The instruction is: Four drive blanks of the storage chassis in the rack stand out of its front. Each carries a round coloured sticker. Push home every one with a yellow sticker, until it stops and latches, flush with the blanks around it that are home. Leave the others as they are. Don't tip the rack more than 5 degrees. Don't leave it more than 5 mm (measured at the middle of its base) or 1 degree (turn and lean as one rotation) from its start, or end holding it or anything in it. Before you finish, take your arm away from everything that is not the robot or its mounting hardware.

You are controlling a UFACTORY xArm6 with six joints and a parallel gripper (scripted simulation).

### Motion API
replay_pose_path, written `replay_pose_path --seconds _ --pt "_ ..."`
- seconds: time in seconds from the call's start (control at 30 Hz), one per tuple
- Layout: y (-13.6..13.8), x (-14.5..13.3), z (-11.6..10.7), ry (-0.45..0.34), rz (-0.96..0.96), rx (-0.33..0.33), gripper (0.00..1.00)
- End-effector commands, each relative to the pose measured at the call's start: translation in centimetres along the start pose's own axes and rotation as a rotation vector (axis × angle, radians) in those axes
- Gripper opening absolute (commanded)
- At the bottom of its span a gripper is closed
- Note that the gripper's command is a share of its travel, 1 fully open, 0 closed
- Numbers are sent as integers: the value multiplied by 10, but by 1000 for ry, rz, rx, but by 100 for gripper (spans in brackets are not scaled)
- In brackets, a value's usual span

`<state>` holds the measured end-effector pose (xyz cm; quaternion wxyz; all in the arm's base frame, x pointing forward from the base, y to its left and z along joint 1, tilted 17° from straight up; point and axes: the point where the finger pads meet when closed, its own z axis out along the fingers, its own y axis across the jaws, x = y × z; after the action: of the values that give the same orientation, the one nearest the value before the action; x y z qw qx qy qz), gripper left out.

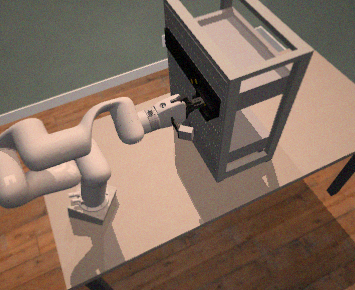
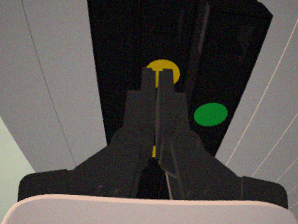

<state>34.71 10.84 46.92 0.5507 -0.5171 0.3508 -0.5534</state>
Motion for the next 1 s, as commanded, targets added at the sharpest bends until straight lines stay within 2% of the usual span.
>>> replay_pose_path --seconds 0.0,0.97 --pt "-2 0 0 1 1 4 0" --pt "-2 0 12 1 1 4 0"
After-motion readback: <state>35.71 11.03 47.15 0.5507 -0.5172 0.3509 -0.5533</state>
